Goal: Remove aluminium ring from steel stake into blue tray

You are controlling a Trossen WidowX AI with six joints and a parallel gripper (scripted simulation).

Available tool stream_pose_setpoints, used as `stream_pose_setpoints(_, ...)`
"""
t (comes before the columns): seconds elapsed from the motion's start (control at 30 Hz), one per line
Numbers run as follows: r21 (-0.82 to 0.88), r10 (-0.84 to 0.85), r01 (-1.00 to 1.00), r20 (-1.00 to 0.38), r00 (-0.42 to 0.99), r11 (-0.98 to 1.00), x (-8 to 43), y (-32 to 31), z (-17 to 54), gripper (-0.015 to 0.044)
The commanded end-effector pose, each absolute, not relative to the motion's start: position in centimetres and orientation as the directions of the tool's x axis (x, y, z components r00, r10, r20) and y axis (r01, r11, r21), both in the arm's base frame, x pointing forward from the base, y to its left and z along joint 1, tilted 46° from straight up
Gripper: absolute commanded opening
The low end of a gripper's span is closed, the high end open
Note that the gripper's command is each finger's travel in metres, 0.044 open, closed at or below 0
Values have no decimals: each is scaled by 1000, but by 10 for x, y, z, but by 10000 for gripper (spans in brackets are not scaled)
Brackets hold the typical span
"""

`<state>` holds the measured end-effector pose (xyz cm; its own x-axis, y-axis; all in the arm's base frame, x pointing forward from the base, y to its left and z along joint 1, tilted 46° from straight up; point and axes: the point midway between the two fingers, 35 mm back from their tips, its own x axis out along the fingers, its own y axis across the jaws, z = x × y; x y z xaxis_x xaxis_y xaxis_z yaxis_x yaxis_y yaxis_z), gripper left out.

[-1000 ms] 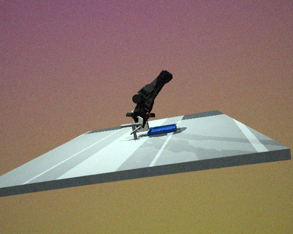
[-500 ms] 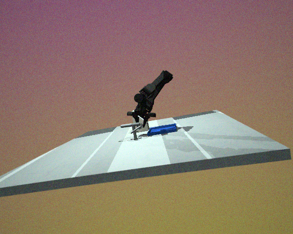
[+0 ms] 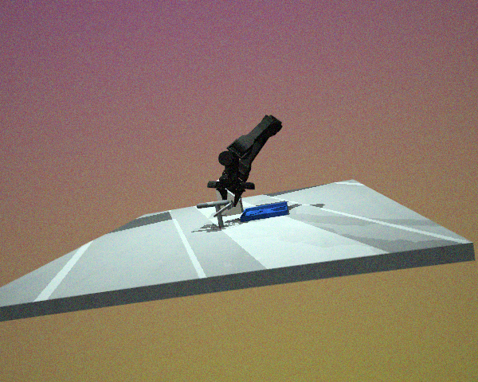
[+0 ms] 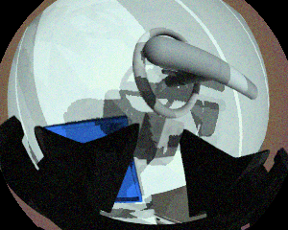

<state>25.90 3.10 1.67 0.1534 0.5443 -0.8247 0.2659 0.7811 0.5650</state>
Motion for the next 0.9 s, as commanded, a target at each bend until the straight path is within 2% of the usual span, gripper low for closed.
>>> stream_pose_setpoints(0.0,570,546,261,-822,163,779,261,30,19,0)
stream_pose_setpoints(0.87,543,520,260,-840,155,799,261,24,27,0)
